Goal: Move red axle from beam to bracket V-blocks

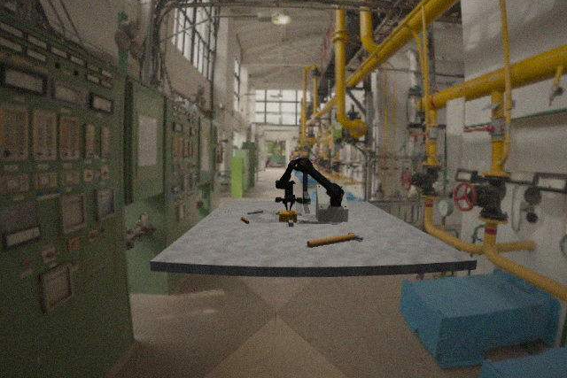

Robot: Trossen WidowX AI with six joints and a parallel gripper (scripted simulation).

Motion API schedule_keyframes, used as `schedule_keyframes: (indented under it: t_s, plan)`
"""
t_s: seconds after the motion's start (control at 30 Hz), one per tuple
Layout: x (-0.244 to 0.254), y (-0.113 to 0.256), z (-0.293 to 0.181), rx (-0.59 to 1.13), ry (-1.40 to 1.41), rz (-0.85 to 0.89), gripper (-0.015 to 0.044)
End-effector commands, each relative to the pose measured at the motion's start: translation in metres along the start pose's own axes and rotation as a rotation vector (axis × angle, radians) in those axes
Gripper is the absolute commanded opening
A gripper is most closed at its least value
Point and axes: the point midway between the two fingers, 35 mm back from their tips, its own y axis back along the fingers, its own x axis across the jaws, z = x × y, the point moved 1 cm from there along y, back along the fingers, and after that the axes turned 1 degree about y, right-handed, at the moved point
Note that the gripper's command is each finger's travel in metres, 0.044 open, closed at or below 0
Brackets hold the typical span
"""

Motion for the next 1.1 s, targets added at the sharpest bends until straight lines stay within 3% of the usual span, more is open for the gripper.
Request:
schedule_keyframes:
  t_s: [0.0,0.87,1.07]
  plan:
    - [0.000,0.001,-0.009,0.004,0.004,-0.002,0.0000]
    - [0.001,-0.012,-0.023,0.001,0.004,-0.002,0.0000]
    - [0.001,-0.010,-0.023,0.004,0.008,0.000,0.0157]
